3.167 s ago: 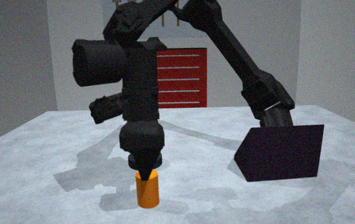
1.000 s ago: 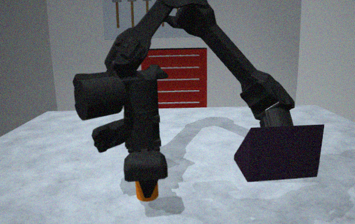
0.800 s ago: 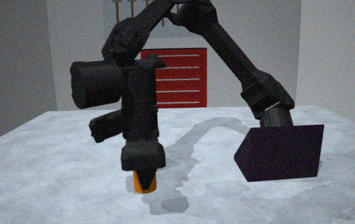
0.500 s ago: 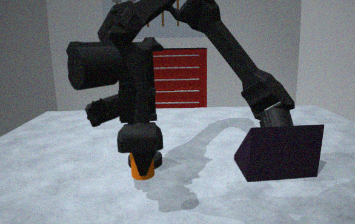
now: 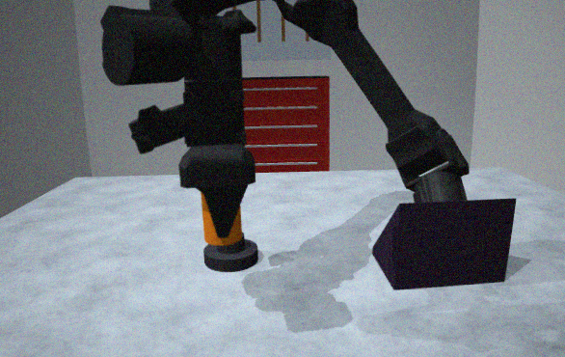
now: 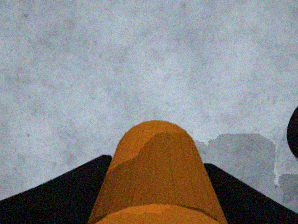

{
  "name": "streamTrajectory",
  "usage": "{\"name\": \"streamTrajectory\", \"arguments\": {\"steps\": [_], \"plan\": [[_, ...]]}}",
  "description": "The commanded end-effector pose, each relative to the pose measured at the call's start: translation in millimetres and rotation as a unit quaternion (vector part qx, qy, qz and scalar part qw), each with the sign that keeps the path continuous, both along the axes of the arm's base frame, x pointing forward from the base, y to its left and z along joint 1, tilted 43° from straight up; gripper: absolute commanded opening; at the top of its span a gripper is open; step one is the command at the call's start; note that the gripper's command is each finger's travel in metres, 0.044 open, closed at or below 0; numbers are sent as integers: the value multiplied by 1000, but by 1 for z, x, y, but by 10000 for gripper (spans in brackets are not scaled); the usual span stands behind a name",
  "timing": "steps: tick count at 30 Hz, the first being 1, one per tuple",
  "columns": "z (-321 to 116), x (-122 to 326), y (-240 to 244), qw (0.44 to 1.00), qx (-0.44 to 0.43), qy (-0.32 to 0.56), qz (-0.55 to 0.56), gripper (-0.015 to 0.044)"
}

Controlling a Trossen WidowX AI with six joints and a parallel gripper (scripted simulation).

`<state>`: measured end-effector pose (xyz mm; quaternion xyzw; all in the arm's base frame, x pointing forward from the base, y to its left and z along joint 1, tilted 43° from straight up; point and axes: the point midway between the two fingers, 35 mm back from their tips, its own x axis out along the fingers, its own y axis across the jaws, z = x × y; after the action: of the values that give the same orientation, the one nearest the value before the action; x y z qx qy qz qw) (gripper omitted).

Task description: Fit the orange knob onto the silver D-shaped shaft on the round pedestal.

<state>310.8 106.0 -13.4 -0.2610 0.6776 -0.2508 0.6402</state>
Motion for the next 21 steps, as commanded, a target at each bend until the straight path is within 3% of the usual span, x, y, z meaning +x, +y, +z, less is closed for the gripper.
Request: {"name": "streamTrajectory", "arguments": {"steps": [1,9,21], "plan": [[10,1,9,1000,4,-4,-2,0],[21,1,18,1000,3,-4,-2,0],[38,9,-13,1000,5,-6,-1,0]]}}
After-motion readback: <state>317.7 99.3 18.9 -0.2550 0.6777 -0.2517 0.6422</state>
